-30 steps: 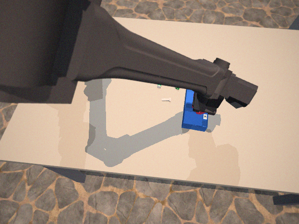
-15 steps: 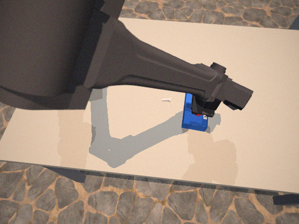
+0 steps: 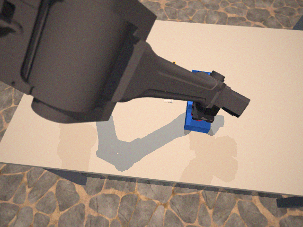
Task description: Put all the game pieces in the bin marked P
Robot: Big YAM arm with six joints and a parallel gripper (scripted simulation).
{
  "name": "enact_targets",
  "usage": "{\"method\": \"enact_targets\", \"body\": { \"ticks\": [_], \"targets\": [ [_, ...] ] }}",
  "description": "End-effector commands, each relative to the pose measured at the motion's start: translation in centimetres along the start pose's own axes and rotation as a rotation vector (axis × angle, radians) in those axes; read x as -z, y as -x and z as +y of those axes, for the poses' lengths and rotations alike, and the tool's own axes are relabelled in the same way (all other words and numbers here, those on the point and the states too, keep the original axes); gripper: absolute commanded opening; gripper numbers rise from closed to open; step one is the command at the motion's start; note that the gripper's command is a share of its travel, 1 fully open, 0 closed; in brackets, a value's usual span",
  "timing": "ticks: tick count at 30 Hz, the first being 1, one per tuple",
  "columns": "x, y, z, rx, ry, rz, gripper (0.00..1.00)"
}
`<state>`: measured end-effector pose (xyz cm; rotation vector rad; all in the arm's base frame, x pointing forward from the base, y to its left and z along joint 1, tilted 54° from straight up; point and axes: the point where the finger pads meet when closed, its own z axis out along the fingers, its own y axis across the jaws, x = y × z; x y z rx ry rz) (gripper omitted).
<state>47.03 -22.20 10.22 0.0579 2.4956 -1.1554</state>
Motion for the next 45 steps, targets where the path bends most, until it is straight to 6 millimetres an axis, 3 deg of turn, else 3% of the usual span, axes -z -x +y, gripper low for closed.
{"method": "enact_targets", "body": {
  "ticks": [1,36,37,39,41,45],
  "targets": [
    [0.5,0.9,-0.1,0.000,-0.002,-0.021,0.09],
    [0.5,0.9,-0.1,0.000,-0.001,-0.021,0.09],
    [0.3,1.3,0.6,0.016,0.002,-0.027,0.09],
    [0.5,0.9,0.0,0.000,-0.001,-0.021,0.09],
    [0.3,1.2,0.7,0.017,0.002,-0.028,0.09],
    [1.4,1.2,0.4,0.009,0.004,-0.029,0.09]
  ]
}}
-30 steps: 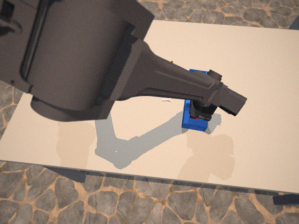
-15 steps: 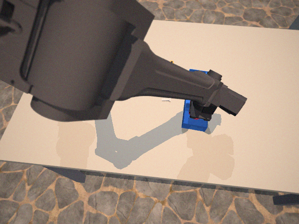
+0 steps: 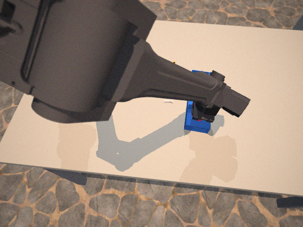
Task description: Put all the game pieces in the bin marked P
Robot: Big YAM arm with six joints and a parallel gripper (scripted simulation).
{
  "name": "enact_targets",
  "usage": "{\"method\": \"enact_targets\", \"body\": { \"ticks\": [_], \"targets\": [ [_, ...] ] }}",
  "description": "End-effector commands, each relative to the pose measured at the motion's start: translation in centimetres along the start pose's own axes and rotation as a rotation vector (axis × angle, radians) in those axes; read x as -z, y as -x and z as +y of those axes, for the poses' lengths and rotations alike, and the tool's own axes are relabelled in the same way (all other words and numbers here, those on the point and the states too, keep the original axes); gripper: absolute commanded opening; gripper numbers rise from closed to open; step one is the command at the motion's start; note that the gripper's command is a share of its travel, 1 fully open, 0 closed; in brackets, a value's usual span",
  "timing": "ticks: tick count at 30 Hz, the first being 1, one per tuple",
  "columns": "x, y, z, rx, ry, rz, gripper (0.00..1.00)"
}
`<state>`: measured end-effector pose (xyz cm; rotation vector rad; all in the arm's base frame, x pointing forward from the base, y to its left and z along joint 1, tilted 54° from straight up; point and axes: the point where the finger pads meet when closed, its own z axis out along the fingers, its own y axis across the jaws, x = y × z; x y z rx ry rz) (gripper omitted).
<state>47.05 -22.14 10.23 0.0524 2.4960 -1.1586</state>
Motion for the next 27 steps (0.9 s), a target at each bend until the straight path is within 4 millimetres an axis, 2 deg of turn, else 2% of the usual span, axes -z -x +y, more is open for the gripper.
{"method": "enact_targets", "body": {
  "ticks": [1,27],
  "targets": [
    [1.8,1.3,0.0,-0.008,0.003,-0.035,0.09],
    [4.8,1.1,0.0,-0.007,0.004,-0.032,0.09]
  ]
}}
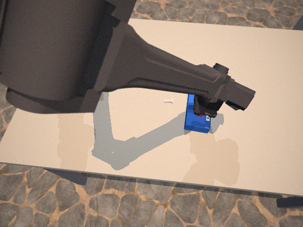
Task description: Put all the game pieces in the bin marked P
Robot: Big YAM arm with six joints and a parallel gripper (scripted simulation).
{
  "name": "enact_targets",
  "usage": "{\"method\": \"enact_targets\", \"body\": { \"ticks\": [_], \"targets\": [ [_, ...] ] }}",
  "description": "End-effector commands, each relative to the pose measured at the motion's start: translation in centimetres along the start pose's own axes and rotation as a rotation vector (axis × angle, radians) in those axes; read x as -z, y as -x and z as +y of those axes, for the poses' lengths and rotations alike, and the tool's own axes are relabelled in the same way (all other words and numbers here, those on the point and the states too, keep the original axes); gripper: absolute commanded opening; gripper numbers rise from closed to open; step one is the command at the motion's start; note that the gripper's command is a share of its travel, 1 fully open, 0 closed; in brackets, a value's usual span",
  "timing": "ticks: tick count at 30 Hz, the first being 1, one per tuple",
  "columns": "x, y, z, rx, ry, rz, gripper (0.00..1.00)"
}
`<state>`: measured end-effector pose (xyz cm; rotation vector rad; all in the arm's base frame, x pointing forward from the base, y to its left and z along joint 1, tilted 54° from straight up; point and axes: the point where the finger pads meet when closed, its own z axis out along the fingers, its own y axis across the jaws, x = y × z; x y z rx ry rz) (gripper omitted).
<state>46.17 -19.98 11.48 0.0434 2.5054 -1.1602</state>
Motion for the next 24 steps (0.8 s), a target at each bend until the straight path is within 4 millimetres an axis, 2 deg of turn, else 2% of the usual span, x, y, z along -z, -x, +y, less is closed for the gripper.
{"method": "enact_targets", "body": {
  "ticks": [1,5,9,11,12,24],
  "targets": [
    [2.6,0.9,-0.2,-0.013,0.002,-0.035,0.09],
    [4.2,1.5,-0.6,-0.023,-0.001,-0.044,0.09],
    [4.3,1.7,-0.7,-0.025,-0.002,-0.047,0.09],
    [3.6,1.2,-1.5,-0.038,-0.009,-0.030,0.09],
    [3.3,1.0,-0.6,-0.017,-0.003,-0.028,0.09],
    [3.3,1.0,-0.7,-0.017,-0.003,-0.028,0.09]
  ]
}}
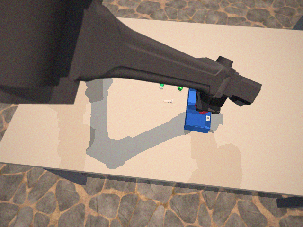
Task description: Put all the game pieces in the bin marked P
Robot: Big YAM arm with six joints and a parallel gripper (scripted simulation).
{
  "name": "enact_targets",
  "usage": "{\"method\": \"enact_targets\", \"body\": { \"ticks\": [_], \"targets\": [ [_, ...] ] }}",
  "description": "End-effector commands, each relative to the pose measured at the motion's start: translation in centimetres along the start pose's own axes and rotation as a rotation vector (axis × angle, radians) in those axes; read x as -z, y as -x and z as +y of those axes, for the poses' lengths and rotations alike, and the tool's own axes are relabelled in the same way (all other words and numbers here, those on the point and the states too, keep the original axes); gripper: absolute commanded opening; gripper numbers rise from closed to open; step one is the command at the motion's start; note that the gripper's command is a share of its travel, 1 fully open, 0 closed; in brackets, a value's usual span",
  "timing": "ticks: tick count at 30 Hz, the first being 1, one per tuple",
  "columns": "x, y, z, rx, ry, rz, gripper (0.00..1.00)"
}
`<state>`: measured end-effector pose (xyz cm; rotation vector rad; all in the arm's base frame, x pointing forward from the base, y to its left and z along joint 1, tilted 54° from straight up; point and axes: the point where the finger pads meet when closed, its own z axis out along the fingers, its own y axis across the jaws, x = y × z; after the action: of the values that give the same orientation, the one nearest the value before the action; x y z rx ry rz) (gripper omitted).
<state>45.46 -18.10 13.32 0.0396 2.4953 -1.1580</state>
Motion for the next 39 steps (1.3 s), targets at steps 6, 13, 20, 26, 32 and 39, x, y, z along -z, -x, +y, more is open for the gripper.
{"method": "enact_targets", "body": {
  "ticks": [6,13,20,26,32,39],
  "targets": [
    [0.5,0.5,1.9,-0.004,0.006,-0.018,0.09],
    [0.6,1.0,5.2,-0.010,0.004,-0.024,0.09],
    [0.8,1.8,7.5,-0.020,0.003,-0.034,0.09],
    [0.8,1.8,9.2,-0.014,0.006,-0.030,0.09],
    [-2.0,1.1,8.0,-0.017,-0.004,-0.007,0.09],
    [-3.4,1.0,8.1,-0.015,-0.004,-0.007,0.09]
  ]
}}
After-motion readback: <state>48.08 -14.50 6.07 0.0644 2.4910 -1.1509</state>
